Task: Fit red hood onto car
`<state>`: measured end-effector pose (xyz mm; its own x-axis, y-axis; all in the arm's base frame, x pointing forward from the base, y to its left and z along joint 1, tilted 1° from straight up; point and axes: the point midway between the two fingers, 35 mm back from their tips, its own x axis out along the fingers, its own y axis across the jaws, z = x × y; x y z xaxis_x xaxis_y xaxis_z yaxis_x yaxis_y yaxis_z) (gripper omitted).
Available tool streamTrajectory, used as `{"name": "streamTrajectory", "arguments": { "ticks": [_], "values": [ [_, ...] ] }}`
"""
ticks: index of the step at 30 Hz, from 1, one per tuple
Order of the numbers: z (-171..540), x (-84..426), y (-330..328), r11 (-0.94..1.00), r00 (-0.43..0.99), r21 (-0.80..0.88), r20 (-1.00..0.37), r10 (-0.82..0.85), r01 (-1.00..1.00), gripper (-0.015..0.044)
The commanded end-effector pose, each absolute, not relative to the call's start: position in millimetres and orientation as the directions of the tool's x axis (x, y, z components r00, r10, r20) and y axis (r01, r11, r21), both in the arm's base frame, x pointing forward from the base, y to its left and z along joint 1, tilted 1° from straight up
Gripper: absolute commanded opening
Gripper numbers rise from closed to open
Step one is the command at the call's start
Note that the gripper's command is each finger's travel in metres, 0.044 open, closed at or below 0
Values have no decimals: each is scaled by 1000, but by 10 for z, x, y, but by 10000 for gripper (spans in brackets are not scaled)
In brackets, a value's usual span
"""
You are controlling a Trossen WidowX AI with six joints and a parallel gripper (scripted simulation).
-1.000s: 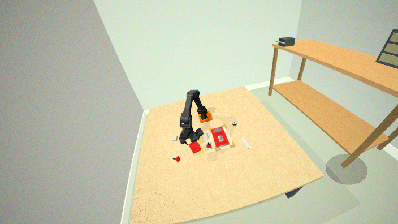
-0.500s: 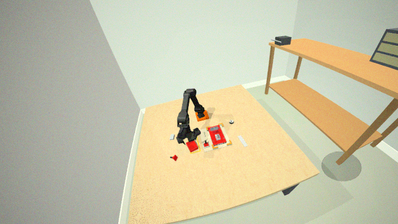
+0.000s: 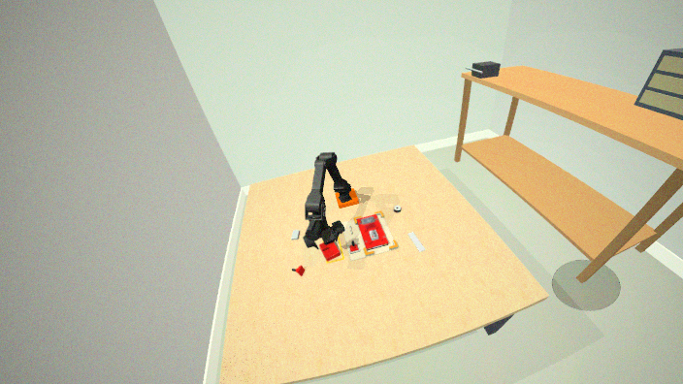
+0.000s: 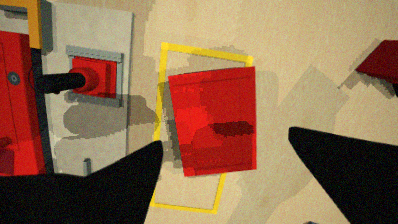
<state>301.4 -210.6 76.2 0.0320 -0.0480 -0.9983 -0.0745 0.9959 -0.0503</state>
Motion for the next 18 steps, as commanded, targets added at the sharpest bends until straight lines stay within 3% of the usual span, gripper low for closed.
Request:
{"name": "streamTrajectory", "arguments": {
  "ticks": [1, 18],
  "values": [
    [679, 3001, -2089, 996, 22, -37, -999, -36, -77, 440],
    [565, 3002, -2092, 996, 22, -37, -999, -36, -77, 440]
  ]
}}
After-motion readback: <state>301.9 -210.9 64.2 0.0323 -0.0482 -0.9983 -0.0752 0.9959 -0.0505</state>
